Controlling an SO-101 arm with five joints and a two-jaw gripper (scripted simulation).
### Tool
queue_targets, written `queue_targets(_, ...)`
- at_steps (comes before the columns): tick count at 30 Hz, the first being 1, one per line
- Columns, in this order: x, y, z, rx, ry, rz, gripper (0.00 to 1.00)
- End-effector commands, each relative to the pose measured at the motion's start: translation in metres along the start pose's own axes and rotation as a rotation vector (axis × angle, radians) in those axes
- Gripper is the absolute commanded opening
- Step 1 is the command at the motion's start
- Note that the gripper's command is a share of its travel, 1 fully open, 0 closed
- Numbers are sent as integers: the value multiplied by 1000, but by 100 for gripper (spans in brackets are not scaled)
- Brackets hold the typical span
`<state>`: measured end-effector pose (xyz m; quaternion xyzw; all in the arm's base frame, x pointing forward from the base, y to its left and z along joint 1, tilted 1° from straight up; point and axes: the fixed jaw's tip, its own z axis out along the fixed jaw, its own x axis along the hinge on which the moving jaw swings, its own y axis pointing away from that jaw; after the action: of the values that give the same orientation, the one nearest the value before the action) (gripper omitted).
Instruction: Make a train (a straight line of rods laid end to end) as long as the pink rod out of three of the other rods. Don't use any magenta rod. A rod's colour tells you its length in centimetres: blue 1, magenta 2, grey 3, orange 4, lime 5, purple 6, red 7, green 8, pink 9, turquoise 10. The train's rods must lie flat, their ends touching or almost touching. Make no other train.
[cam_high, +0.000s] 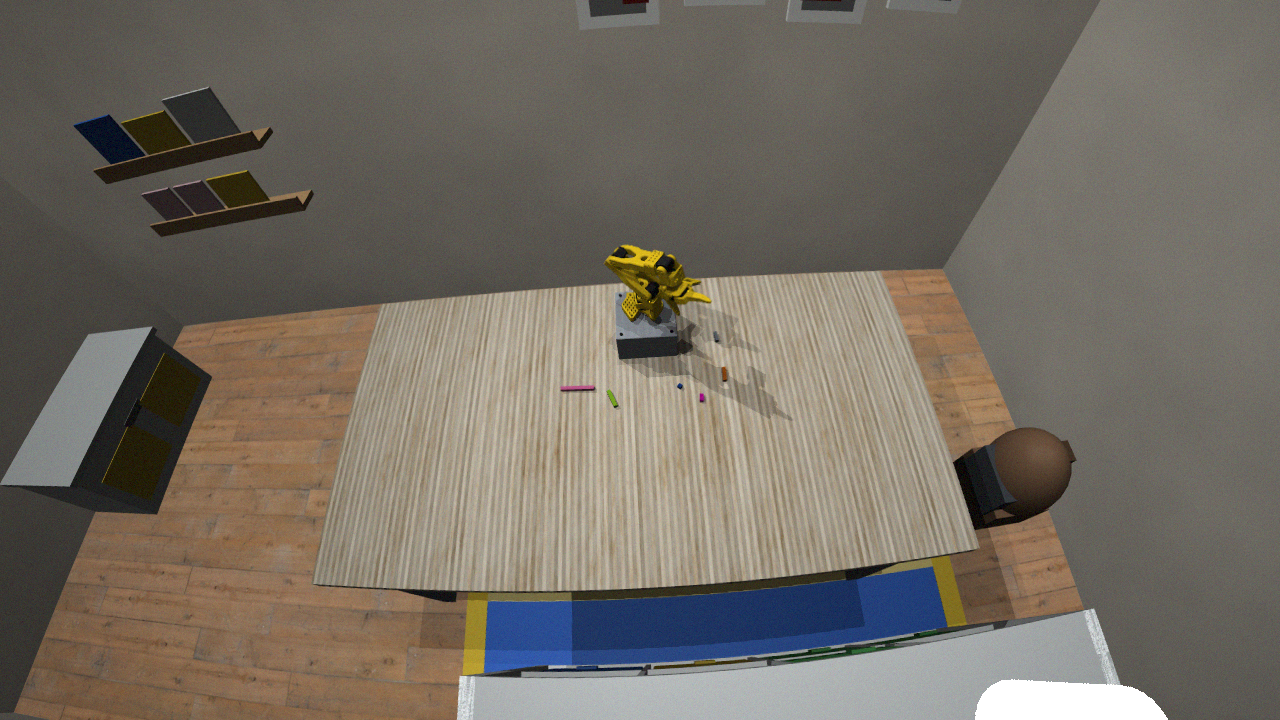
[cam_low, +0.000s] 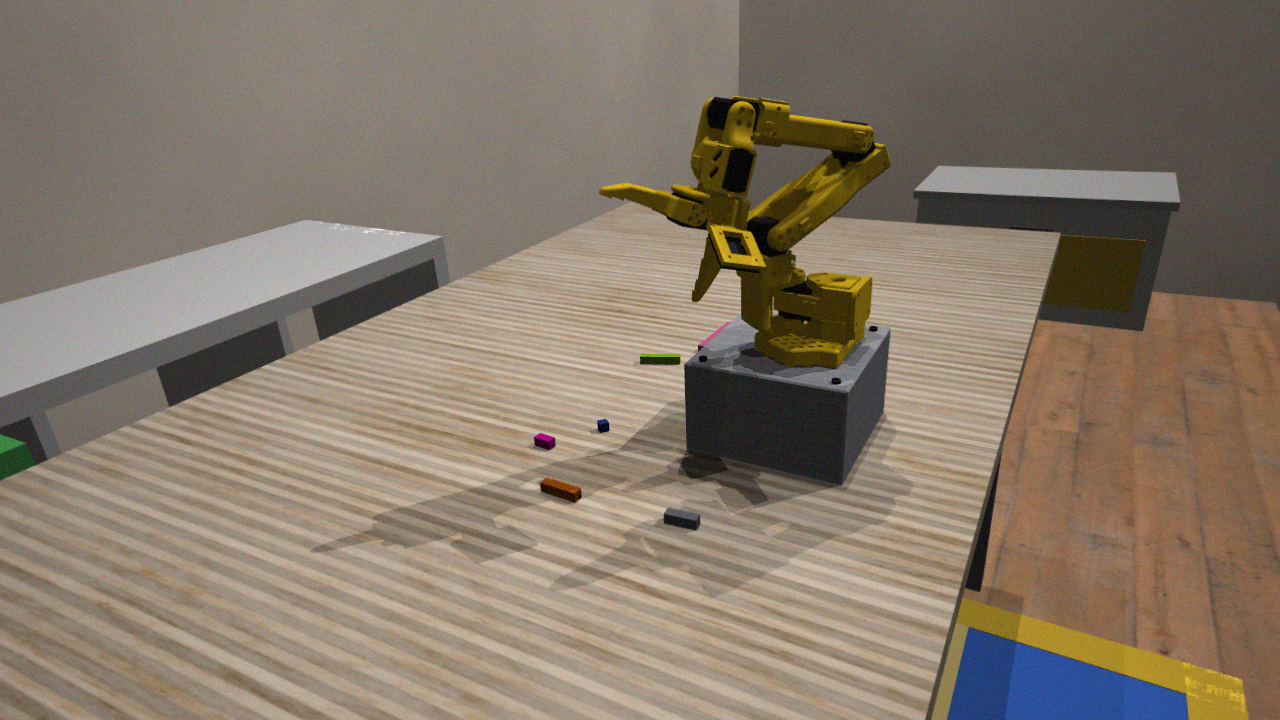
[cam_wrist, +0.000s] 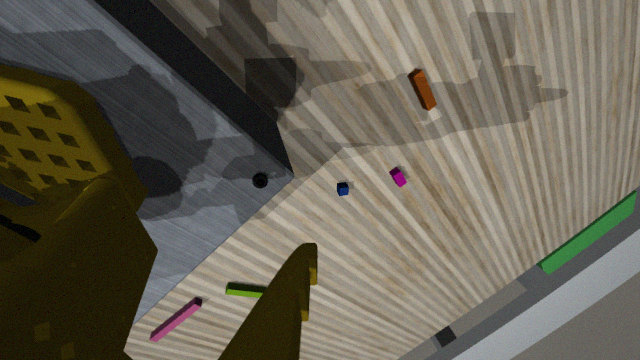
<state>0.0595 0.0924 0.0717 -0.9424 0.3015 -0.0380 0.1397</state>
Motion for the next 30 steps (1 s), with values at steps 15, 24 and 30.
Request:
queue_targets(15, -5, -3, -2, 17, -14, -28, 100)
queue_targets(24, -29, 2, -3, 13, -79, -239, 100)
queue_targets(30, -47, 9, -5, 11, -128, -400, 100)
